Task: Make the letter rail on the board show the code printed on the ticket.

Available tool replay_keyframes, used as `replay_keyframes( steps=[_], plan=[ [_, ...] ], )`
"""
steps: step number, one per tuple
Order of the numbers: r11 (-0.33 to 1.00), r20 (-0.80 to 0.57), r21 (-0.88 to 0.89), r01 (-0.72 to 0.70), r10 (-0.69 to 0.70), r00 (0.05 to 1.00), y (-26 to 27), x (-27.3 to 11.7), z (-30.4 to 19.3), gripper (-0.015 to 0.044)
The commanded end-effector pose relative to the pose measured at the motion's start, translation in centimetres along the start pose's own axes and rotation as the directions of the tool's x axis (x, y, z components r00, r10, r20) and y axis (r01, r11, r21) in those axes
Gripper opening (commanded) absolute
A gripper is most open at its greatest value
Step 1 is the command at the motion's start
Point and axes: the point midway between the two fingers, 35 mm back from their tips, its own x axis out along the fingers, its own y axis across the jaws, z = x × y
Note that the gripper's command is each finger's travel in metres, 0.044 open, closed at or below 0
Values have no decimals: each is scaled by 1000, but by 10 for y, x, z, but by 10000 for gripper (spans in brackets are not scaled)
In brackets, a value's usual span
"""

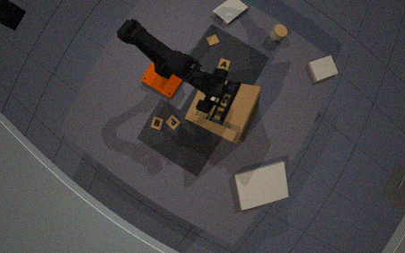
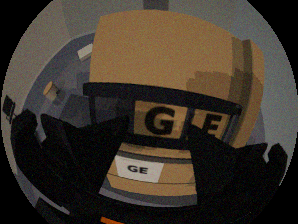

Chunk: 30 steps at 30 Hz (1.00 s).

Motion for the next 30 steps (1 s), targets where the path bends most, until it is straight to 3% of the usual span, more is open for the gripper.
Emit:
replay_keyframes(
  steps=[1, 30],
  plan=[
    [1000, 6, -5, -5, 5, 1000, 1, -3, 1, 295],
    [1000, 5, -5, -5, 5, 1000, -3, -13, -3, 295]
  ],
)
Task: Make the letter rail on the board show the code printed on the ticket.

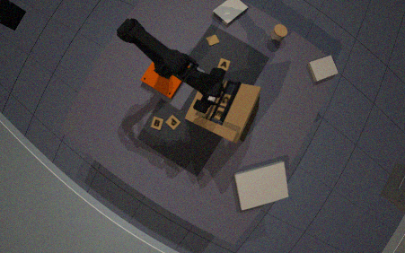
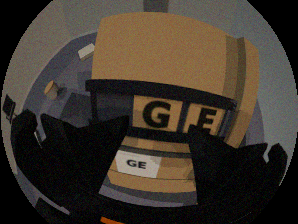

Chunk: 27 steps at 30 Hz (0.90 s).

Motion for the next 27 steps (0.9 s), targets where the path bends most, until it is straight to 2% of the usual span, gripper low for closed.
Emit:
replay_keyframes(
  steps=[1, 27],
  plan=[
    [1000, 6, -5, -5, 5, 1000, 1, -3, 0, 295],
    [1000, 5, -5, -5, 5, 1000, 0, -11, 0, 295]
  ],
)
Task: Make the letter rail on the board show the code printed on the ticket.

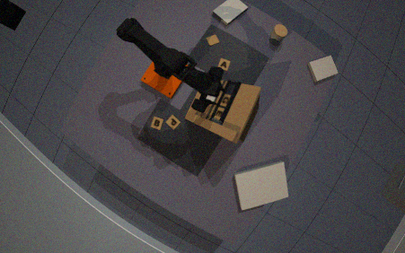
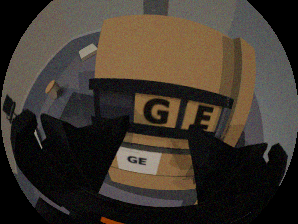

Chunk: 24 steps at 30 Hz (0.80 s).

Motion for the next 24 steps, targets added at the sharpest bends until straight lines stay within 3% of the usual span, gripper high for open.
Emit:
replay_keyframes(
  steps=[1, 24],
  plan=[
    [1000, 5, -5, -5, 5, 1000, 1, -3, 1, 295],
    [1000, 5, -5, -5, 5, 1000, 4, -10, 3, 295]
  ],
)
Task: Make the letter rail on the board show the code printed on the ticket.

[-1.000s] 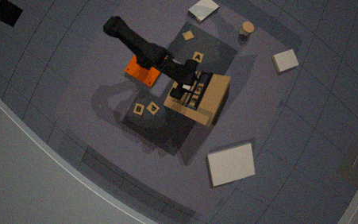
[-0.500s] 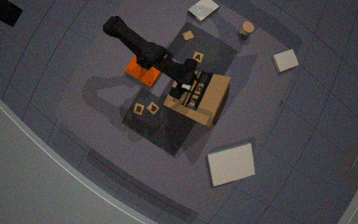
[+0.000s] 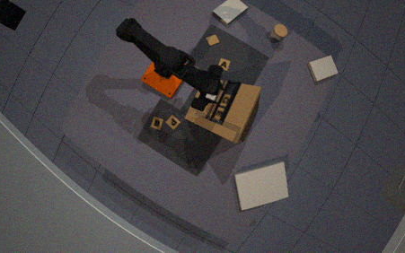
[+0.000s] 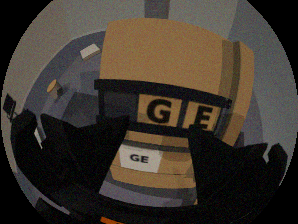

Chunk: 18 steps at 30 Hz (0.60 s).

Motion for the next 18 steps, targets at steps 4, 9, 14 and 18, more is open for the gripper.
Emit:
replay_keyframes(
  steps=[4, 9, 14, 18],
  plan=[
    [1000, 4, 0, 0, 0, 1000, 2, -4, 2, 295],
    [1000, 0, -2, -2, 2, 1000, 1, -1, 1, 164],
    [1000, 0, -2, -2, 2, 1000, 1, -1, 1, 32],
    [1000, 0, -2, -2, 2, 1000, 1, -1, 1, 0]
  ],
)
